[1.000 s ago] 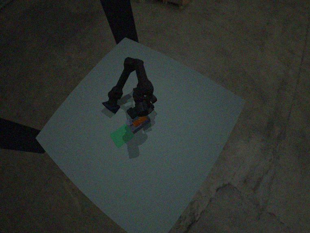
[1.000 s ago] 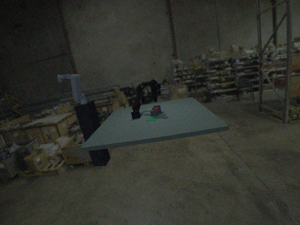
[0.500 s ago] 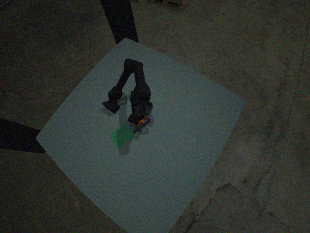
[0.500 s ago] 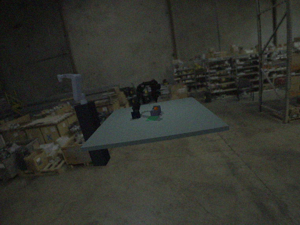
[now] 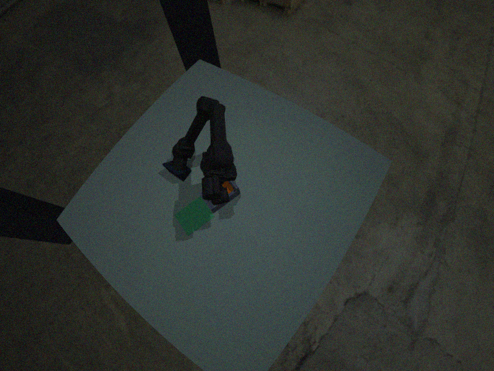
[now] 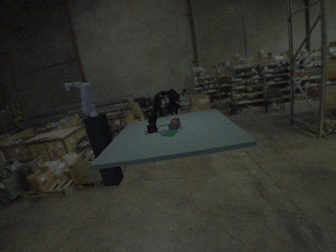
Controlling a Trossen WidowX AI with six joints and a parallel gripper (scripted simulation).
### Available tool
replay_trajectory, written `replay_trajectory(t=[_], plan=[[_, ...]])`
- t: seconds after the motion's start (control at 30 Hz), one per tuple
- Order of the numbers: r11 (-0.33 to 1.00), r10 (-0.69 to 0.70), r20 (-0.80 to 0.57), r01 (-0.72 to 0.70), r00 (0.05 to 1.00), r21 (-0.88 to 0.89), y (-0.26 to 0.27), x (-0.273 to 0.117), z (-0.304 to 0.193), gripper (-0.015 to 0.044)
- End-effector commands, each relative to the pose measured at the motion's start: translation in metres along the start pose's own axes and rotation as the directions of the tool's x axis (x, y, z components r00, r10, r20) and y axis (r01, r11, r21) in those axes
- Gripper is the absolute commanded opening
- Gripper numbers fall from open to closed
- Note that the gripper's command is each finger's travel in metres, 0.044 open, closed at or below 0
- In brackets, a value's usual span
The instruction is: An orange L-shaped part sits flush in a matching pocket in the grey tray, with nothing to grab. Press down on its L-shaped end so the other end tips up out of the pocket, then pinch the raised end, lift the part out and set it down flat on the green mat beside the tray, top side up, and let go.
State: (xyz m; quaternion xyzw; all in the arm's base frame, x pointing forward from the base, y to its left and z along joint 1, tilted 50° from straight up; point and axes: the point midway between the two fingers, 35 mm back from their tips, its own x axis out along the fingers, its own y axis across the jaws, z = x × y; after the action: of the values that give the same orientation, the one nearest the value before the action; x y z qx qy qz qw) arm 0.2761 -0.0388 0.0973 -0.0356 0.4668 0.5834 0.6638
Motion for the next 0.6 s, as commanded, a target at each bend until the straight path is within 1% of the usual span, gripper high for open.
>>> replay_trajectory(t=[0.0,0.33,0.57], plan=[[0.913,0.018,-0.006,-0.019,1.000,-0.407,-0.011,-0.001,-0.021,0.0280],[0.913,0.018,-0.006,-0.019,1.000,-0.407,-0.011,0.000,-0.021,0.0280],[0.913,0.018,-0.005,-0.018,1.000,-0.408,-0.011,0.025,-0.021,0.0280]])
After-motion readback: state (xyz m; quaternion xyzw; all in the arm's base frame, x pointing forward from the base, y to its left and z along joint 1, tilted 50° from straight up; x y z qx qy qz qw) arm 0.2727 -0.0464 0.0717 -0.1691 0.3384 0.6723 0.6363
